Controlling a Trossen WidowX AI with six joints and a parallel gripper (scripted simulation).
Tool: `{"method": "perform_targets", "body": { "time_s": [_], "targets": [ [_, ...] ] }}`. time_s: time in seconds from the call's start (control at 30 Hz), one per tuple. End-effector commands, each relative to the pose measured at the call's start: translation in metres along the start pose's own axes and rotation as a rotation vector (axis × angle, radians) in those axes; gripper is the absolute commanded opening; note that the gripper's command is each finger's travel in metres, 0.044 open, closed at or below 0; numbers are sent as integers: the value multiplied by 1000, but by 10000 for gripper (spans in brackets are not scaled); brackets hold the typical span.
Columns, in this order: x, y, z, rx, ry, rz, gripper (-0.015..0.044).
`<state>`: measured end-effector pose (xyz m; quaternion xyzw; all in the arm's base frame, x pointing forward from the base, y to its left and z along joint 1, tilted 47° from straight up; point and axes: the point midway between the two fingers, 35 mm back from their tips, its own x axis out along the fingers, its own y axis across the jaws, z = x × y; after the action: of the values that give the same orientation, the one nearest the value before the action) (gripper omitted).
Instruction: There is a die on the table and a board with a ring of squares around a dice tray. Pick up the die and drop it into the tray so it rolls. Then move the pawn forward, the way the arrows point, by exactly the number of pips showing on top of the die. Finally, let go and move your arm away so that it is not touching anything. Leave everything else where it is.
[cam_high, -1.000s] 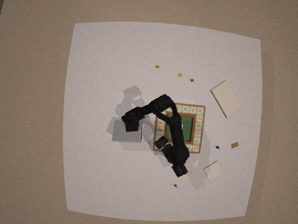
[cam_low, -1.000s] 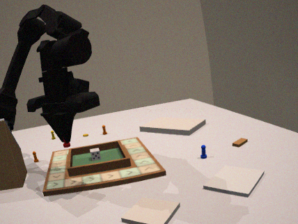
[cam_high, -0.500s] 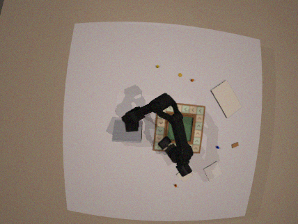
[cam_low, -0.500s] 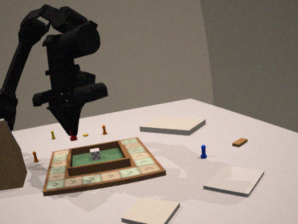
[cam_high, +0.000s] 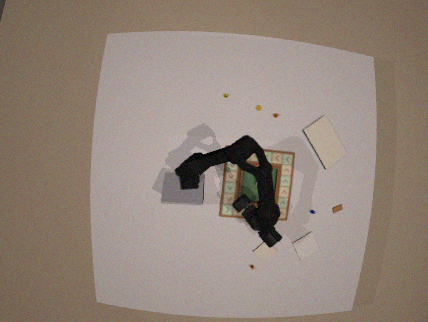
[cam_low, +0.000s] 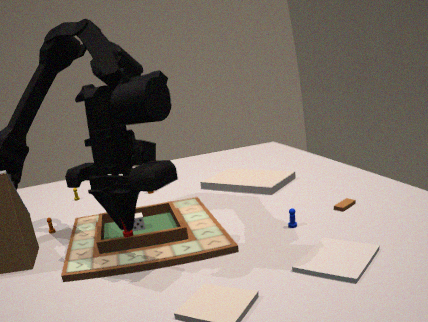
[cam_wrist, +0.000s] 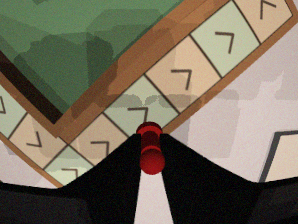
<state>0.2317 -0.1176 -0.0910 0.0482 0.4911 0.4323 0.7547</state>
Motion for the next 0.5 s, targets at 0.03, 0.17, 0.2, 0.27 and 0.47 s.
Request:
{"method": "perform_targets", "body": {
  "time_s": [0.03, 0.17, 0.2, 0.27, 0.47],
  "targets": [
    [22, 3, -1, 10, -2, 16, 0],
    [26, 4, -1, 10, -2, 16, 0],
    [26, 4, -1, 10, -2, 16, 0],
    [28, 4, -1, 10, -2, 16, 0],
    [37, 4, -1, 10, -3, 17, 0]
  ]
}}
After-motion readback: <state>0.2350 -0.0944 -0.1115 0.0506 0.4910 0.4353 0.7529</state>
